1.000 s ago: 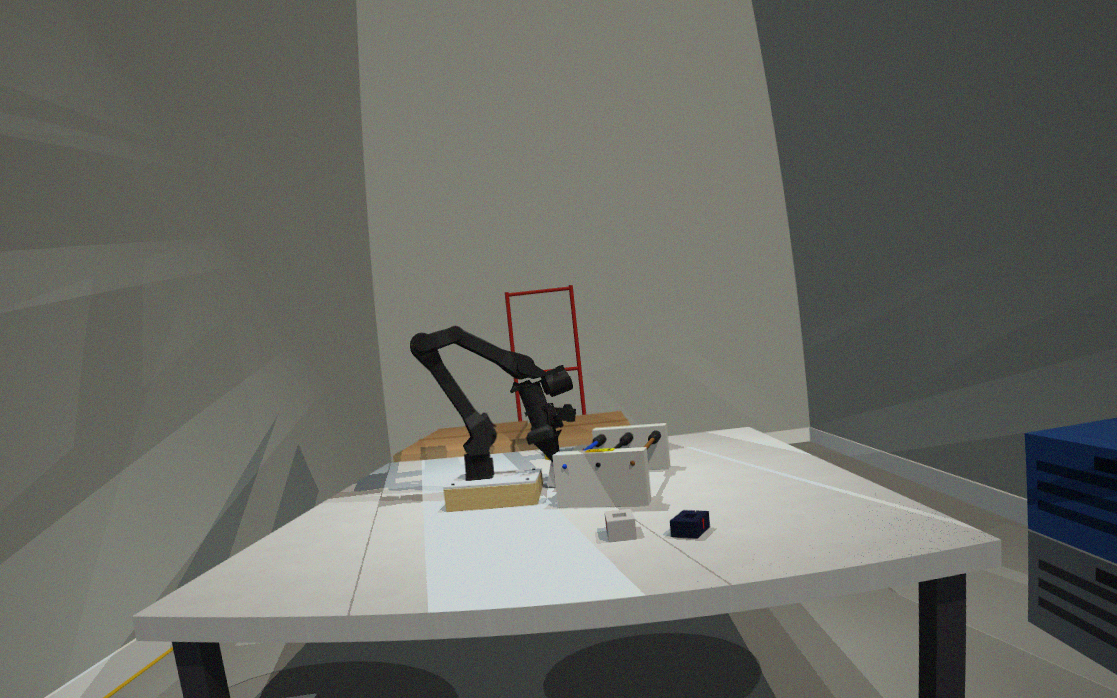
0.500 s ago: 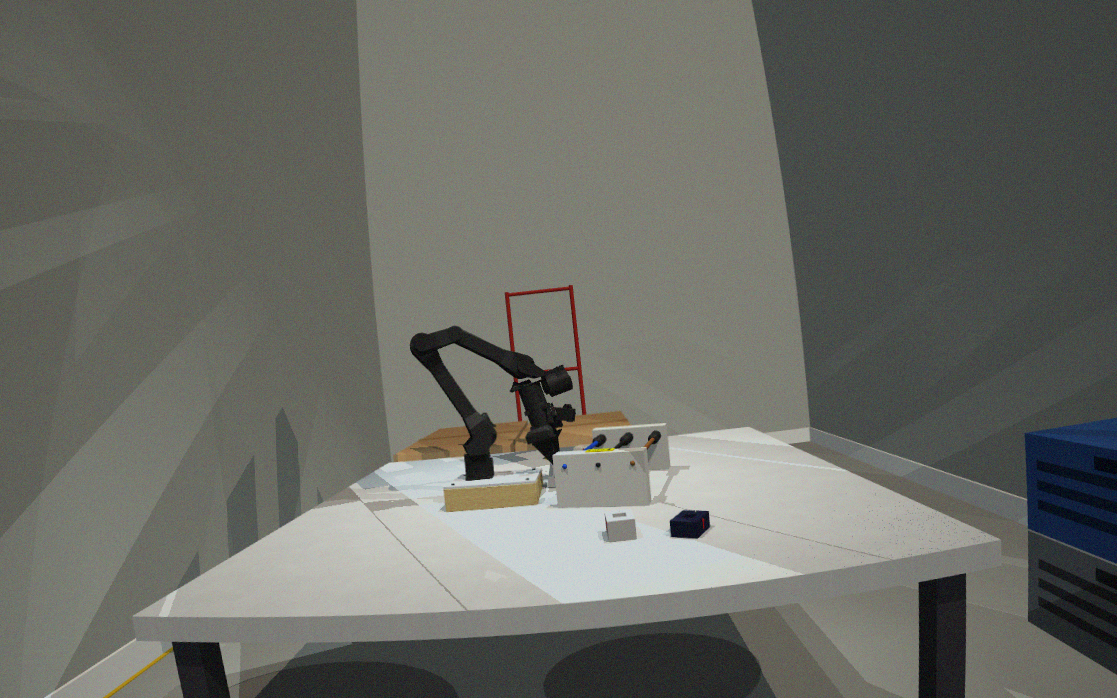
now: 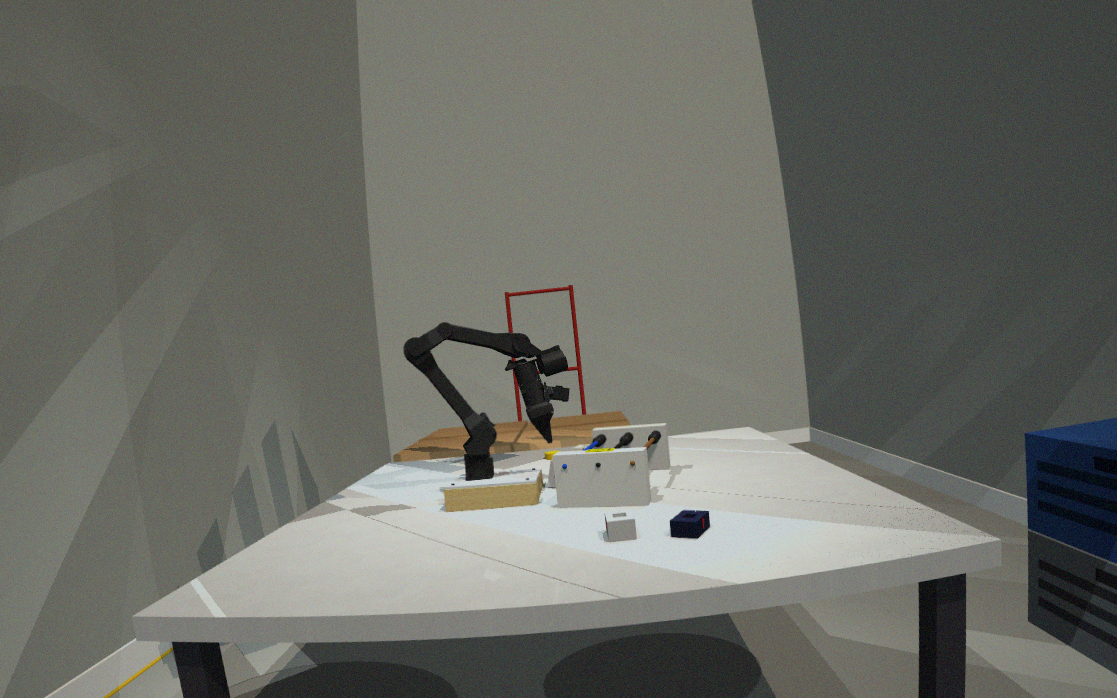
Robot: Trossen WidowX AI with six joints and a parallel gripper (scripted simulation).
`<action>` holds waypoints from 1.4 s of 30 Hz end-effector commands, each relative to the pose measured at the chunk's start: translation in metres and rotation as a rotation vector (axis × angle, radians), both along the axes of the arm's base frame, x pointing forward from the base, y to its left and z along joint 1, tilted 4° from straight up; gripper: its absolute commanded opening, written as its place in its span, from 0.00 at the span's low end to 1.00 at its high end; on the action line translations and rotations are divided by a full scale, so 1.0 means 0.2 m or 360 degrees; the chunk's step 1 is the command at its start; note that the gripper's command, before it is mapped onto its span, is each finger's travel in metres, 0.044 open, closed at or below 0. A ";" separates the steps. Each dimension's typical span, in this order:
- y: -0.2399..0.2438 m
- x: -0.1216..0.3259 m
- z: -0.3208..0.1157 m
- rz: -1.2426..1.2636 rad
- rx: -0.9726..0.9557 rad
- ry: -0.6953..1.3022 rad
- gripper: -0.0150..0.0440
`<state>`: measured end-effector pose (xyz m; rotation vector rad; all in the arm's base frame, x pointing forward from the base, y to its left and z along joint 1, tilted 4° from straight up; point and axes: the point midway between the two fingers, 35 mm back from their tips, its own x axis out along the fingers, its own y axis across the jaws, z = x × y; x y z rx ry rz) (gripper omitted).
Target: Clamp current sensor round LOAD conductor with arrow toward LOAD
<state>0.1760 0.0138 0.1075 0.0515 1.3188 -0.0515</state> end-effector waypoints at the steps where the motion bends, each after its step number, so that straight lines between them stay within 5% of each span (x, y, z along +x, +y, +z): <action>1: 0.00 0.03 0.02 0.0505 -0.0086 0.0085 0.80; 13: -0.03 0.15 0.02 0.2086 -0.0209 0.0217 0.80; 42: -0.02 0.17 -0.14 0.2108 -0.0209 0.0216 0.80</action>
